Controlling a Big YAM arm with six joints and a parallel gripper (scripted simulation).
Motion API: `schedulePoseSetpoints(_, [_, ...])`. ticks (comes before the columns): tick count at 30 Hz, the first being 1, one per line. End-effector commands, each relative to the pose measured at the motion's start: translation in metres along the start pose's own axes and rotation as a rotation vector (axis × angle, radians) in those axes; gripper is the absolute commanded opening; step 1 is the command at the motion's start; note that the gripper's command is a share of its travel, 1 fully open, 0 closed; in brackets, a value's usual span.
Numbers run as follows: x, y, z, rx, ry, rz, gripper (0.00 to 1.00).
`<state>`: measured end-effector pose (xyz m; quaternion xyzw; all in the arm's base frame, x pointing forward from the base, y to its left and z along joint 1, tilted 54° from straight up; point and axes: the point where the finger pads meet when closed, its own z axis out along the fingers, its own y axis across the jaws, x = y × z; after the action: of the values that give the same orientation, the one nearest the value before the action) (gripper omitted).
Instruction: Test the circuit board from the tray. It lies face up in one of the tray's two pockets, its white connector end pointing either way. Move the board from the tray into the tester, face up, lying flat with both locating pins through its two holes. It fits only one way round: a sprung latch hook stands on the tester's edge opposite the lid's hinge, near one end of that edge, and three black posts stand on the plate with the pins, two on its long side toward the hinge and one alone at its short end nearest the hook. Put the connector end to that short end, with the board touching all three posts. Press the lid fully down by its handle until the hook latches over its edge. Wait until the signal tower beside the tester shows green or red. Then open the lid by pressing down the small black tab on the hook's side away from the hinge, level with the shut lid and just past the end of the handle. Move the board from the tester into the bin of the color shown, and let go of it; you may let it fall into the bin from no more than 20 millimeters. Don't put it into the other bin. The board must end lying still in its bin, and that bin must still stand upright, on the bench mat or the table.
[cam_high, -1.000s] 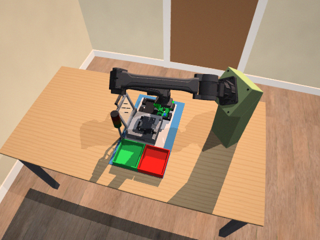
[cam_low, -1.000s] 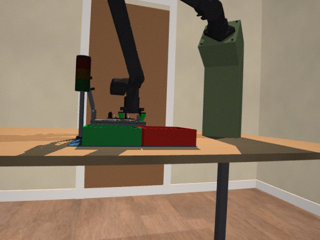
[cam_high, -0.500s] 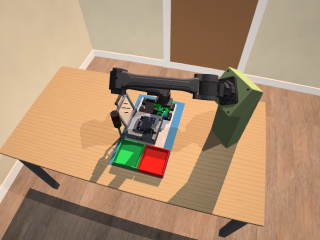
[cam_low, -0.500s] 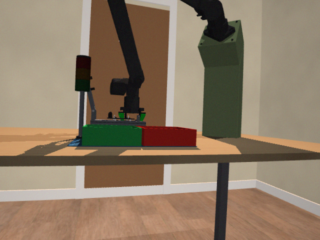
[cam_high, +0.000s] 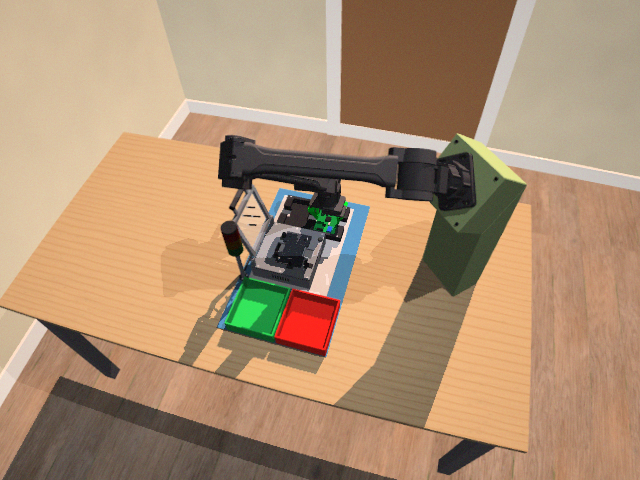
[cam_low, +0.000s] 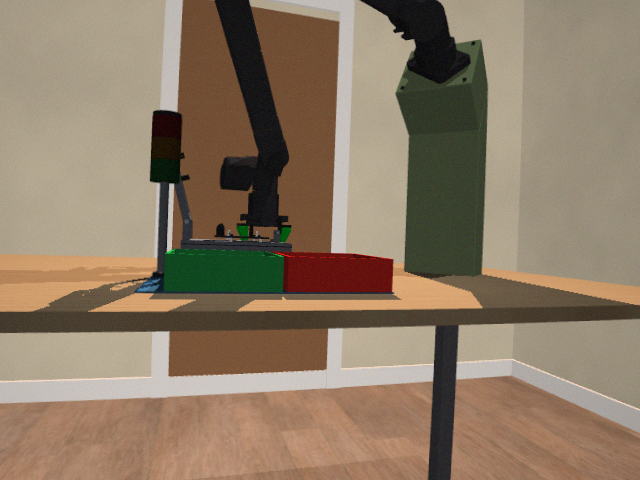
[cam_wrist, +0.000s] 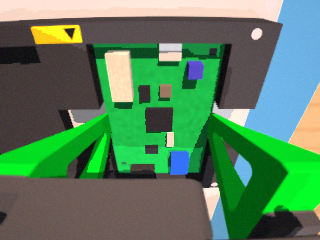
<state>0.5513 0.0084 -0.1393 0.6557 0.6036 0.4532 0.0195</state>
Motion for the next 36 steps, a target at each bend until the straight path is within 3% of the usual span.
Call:
schedulePoseSetpoints(1, [-0.004, -0.004, 0.001, -0.002, -0.006, 0.010, 0.72])
schedulePoseSetpoints(20, [-0.004, -0.004, 0.000, -0.003, -0.007, 0.010, 0.72])
schedulePoseSetpoints(36, [-0.007, -0.001, -0.028, -0.006, -0.018, 0.015, 0.72])
